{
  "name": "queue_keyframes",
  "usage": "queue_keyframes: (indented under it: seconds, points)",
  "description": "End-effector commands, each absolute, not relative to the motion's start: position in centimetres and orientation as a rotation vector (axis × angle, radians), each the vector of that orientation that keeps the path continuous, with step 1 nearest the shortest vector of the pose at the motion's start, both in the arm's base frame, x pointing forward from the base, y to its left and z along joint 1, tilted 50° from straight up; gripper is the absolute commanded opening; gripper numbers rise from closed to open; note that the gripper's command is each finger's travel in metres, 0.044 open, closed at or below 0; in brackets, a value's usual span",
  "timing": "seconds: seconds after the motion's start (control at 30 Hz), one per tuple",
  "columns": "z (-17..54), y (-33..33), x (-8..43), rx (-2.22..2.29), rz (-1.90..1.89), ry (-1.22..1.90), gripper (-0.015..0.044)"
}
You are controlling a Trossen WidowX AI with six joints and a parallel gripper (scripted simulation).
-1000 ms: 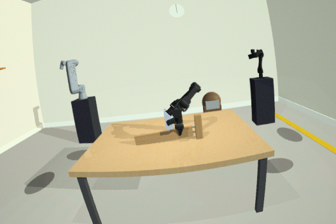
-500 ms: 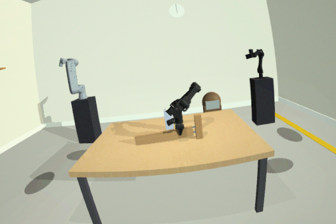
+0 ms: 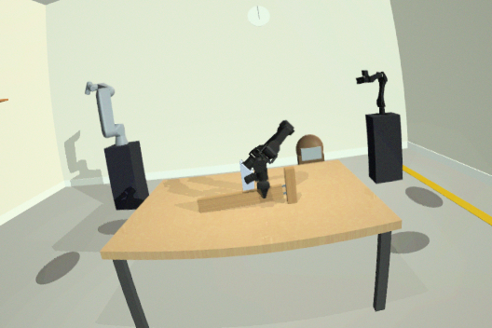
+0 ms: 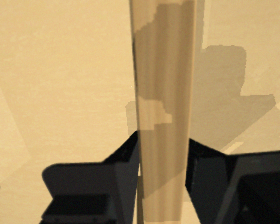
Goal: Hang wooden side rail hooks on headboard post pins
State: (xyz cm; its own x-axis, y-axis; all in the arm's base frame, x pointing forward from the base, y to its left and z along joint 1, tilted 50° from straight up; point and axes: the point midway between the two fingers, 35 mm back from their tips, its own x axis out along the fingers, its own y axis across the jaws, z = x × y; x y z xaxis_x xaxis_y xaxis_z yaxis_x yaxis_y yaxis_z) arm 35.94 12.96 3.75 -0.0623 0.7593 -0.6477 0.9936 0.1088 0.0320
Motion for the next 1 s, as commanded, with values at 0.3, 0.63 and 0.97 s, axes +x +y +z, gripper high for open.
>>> queue_keyframes:
  seconds: [0.3,0.63,0.97]
  points:
    - [4.13,12.81,36.08,1.712,-0.590,1.867,0.0000]
    - [4.19,12.90,36.05,1.712,-0.590,1.867,0.0000]
    - [4.25,13.00,36.07,1.712,-0.590,1.867,0.0000]
